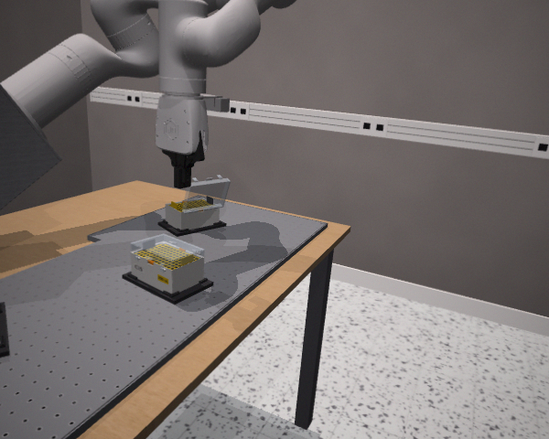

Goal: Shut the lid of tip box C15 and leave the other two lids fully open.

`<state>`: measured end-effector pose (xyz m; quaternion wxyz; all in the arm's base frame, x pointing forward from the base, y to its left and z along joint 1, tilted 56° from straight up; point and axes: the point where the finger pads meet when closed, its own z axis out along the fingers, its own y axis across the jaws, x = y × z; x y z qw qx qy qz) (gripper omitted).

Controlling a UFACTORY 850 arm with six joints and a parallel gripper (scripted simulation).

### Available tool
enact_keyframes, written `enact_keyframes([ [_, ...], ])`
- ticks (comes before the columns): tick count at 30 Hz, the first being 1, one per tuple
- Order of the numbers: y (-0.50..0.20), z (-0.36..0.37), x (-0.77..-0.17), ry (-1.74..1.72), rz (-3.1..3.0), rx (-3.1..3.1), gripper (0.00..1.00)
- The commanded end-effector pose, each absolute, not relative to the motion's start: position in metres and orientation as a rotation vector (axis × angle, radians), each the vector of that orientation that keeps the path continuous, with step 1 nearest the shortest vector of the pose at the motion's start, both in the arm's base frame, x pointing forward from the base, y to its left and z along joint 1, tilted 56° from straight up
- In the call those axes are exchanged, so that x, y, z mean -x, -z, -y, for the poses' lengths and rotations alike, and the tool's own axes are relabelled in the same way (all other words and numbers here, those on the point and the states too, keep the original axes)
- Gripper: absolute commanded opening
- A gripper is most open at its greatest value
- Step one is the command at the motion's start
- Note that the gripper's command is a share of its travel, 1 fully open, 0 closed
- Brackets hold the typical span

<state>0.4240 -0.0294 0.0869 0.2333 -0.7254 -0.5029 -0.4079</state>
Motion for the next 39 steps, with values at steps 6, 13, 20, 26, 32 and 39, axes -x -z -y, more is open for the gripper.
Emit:
enact_keyframes([
  [6,-0.087,0.03,-0.424,1.121,1.381,1.993,0.0],
  [13,-0.077,0.028,-0.426,1.121,1.381,1.993,0.0],
  [20,-0.064,0.026,-0.428,1.121,1.381,1.993,0.0],
  [26,-0.048,0.023,-0.43,1.121,1.381,1.993,0.0],
  [32,-0.032,0.021,-0.432,1.121,1.381,1.993,0.0],
  [39,-0.019,0.019,-0.434,1.121,1.381,1.993,0.0],
])
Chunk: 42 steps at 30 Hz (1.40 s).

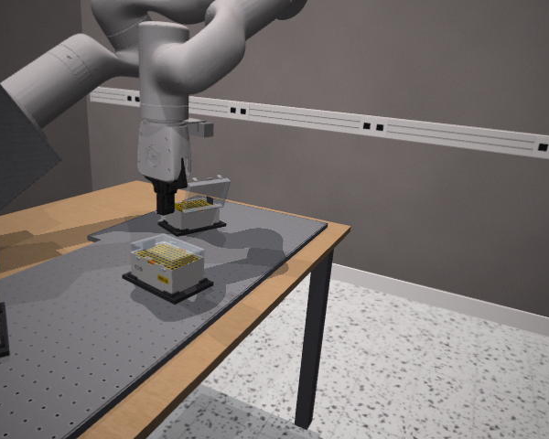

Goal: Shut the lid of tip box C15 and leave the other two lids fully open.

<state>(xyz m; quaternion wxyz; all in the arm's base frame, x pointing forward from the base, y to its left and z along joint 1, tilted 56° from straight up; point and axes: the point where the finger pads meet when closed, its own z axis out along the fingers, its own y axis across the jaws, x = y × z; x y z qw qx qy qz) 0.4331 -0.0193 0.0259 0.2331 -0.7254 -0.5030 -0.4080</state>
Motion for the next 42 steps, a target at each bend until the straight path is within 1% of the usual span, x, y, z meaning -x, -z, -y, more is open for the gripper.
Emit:
enact_keyframes([
  [1,-0.017,0.018,-0.435,1.121,1.381,1.993,0.0],
  [15,0.014,0.013,-0.439,1.121,1.381,1.993,0.0],
  [29,0.015,0.013,-0.44,1.121,1.381,1.993,0.0],
  [42,0.028,-0.003,-0.447,1.121,1.381,1.993,0.0],
])
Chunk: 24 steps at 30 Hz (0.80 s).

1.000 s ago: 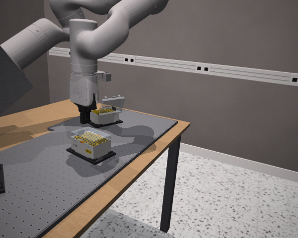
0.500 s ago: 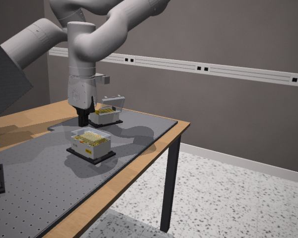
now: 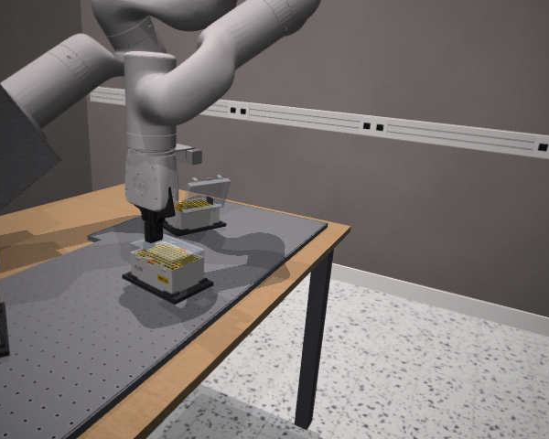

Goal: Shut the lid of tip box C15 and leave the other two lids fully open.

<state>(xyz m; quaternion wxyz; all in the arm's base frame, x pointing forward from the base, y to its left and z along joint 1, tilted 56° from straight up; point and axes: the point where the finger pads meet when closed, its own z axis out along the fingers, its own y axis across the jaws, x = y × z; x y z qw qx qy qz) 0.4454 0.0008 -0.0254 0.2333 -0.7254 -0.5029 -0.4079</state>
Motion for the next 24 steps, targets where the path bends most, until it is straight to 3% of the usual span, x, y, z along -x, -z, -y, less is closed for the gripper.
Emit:
enact_keyframes([
  [1,0.0285,-0.0047,-0.4479,1.121,1.381,1.993,0.0],
  [24,0.0352,-0.0138,-0.4522,1.121,1.381,1.993,0.0],
])
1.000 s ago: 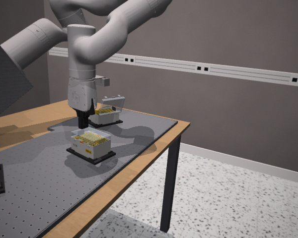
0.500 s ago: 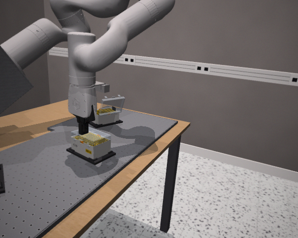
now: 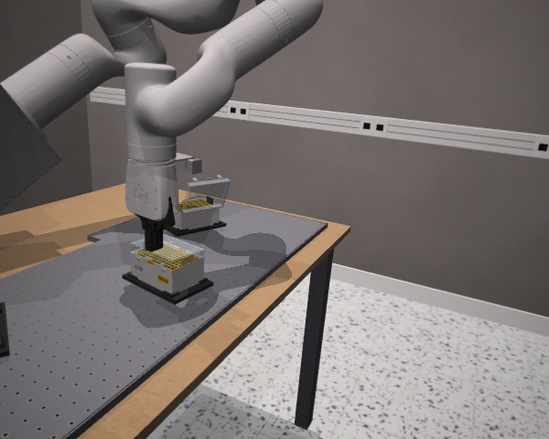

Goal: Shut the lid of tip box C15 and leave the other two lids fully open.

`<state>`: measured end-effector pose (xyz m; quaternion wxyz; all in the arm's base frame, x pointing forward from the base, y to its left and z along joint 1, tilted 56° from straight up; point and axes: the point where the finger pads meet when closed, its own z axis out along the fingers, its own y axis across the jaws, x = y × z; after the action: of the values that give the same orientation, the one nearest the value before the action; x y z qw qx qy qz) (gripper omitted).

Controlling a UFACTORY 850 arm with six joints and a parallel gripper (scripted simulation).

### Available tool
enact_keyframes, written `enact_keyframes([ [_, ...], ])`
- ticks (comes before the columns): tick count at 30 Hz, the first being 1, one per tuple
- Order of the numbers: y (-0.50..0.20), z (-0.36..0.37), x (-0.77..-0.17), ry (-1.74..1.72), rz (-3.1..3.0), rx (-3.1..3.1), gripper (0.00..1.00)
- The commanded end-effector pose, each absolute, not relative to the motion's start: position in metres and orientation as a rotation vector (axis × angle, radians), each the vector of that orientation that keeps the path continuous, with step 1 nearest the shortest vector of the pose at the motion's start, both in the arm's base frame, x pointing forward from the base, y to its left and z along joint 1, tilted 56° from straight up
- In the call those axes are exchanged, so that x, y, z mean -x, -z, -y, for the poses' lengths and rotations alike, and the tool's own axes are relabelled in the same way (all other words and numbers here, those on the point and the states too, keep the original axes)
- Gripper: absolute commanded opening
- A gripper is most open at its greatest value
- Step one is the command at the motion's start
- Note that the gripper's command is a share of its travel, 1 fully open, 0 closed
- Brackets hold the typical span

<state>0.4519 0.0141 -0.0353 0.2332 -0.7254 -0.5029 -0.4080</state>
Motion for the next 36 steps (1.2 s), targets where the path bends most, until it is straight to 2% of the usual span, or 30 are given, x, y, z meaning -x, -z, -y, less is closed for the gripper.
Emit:
enact_keyframes([
  [1,0.0353,-0.0138,-0.4522,1.121,1.381,1.993,0.0],
  [36,0.037,-0.0162,-0.4533,1.121,1.381,1.993,0.0],
])
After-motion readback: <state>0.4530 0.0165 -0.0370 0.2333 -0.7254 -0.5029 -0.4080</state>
